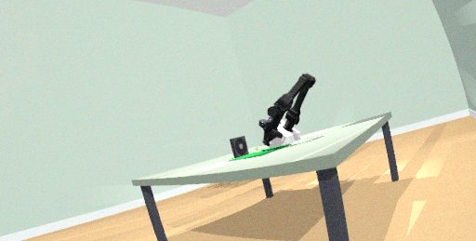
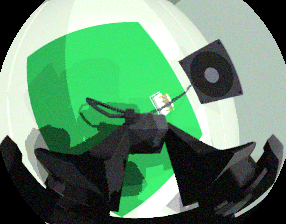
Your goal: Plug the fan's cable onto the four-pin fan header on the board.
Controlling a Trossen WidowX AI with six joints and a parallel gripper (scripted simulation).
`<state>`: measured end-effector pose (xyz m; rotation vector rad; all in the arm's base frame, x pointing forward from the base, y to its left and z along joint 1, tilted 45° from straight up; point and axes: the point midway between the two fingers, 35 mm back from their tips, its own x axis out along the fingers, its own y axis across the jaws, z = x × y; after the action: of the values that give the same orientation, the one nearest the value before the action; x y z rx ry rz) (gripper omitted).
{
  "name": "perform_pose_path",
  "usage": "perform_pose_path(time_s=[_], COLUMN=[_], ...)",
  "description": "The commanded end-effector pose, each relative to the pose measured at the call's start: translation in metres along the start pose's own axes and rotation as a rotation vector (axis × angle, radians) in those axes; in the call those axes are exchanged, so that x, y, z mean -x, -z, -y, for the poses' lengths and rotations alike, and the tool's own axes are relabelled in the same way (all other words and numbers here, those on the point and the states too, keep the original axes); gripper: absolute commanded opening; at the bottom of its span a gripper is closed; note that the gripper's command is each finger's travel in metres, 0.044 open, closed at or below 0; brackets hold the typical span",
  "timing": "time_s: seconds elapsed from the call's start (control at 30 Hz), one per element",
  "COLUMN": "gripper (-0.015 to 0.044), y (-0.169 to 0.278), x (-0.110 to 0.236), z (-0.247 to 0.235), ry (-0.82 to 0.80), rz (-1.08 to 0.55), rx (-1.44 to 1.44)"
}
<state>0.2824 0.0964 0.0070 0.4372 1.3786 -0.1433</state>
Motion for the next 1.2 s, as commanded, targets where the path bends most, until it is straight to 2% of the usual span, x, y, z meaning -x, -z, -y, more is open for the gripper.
perform_pose_path(time_s=[0.0,1.17], gripper=[0.0,0.0], y=[0.001,0.004], x=[0.0,0.017], z=[0.001,-0.01], ry=[0.012,-0.07], rz=[0.058,0.515], rx=[-0.015,-0.161])
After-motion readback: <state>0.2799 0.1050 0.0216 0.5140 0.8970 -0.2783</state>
